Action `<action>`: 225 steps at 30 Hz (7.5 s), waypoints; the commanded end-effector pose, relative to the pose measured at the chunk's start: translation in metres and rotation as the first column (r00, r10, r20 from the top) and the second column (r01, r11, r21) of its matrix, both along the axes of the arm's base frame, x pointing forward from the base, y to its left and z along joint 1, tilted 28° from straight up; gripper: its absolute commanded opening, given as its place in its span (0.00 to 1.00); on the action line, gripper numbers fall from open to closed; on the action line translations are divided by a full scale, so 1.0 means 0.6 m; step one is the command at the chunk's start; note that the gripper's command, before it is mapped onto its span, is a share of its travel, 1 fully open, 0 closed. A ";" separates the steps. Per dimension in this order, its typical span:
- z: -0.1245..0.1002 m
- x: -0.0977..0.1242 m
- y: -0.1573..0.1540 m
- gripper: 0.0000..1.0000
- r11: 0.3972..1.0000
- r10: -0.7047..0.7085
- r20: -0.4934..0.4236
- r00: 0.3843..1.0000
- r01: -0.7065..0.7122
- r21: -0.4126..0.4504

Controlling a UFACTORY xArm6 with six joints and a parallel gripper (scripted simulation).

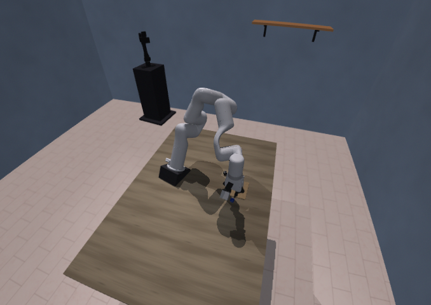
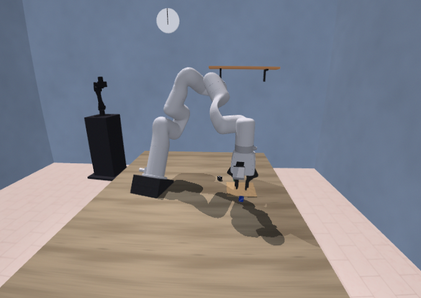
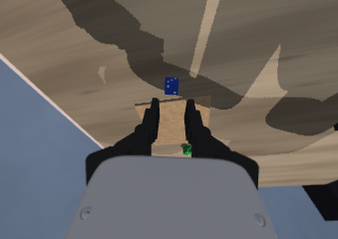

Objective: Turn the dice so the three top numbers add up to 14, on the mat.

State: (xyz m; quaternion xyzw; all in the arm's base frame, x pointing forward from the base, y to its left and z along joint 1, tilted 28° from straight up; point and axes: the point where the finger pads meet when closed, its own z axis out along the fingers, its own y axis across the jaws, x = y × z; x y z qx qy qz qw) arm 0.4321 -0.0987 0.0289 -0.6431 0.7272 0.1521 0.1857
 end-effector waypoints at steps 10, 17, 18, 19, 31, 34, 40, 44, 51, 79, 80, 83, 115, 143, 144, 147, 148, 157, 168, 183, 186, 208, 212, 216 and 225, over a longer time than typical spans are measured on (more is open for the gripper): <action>-0.027 0.005 0.013 0.36 1.000 -0.001 0.004 1.000 0.001 -0.002; -0.040 0.006 0.020 0.36 1.000 -0.001 0.004 1.000 0.001 -0.002; -0.040 0.006 0.020 0.36 1.000 -0.001 0.004 1.000 0.001 -0.002; -0.042 0.006 0.021 0.36 1.000 -0.001 0.004 1.000 0.001 -0.002; -0.052 0.007 0.026 0.36 1.000 -0.001 0.004 1.000 0.001 -0.002; -0.053 0.007 0.026 0.36 1.000 -0.001 0.004 1.000 0.001 -0.002; -0.053 0.007 0.026 0.36 1.000 -0.001 0.004 1.000 0.001 -0.002; -0.053 0.007 0.026 0.36 1.000 -0.001 0.004 1.000 0.001 -0.002; -0.053 0.007 0.026 0.36 1.000 -0.001 0.004 1.000 0.001 -0.002; -0.053 0.008 0.026 0.36 1.000 -0.001 0.004 1.000 0.001 -0.002; -0.053 0.009 0.026 0.36 1.000 -0.001 0.004 1.000 0.001 -0.002; -0.053 0.009 0.026 0.36 1.000 -0.001 0.004 1.000 0.001 -0.002; -0.053 0.010 0.026 0.36 1.000 -0.001 0.004 1.000 0.001 -0.002; -0.077 0.012 0.038 0.36 1.000 -0.001 0.004 1.000 0.001 -0.002; -0.079 0.012 0.039 0.36 1.000 -0.001 0.004 1.000 0.001 -0.002; -0.084 0.012 0.042 0.36 1.000 -0.001 0.004 1.000 0.001 -0.002; -0.085 0.013 0.043 0.36 1.000 -0.001 0.004 1.000 0.001 -0.002; -0.088 0.013 0.044 0.36 1.000 -0.001 0.004 1.000 0.001 -0.002; -0.088 0.013 0.044 0.36 1.000 -0.001 0.004 1.000 0.001 -0.002; -0.088 0.013 0.044 0.36 1.000 -0.001 0.004 1.000 0.001 -0.002; -0.088 0.013 0.044 0.36 1.000 -0.001 0.004 1.000 0.001 -0.002; -0.088 0.013 0.044 0.15 1.000 -0.001 0.004 1.000 0.001 -0.002; -0.088 0.013 0.044 0.15 1.000 -0.001 0.004 1.000 0.001 -0.002; -0.088 0.013 0.044 0.15 1.000 -0.001 0.004 1.000 0.001 -0.002; -0.088 0.013 0.044 0.15 1.000 -0.001 0.004 1.000 0.001 -0.002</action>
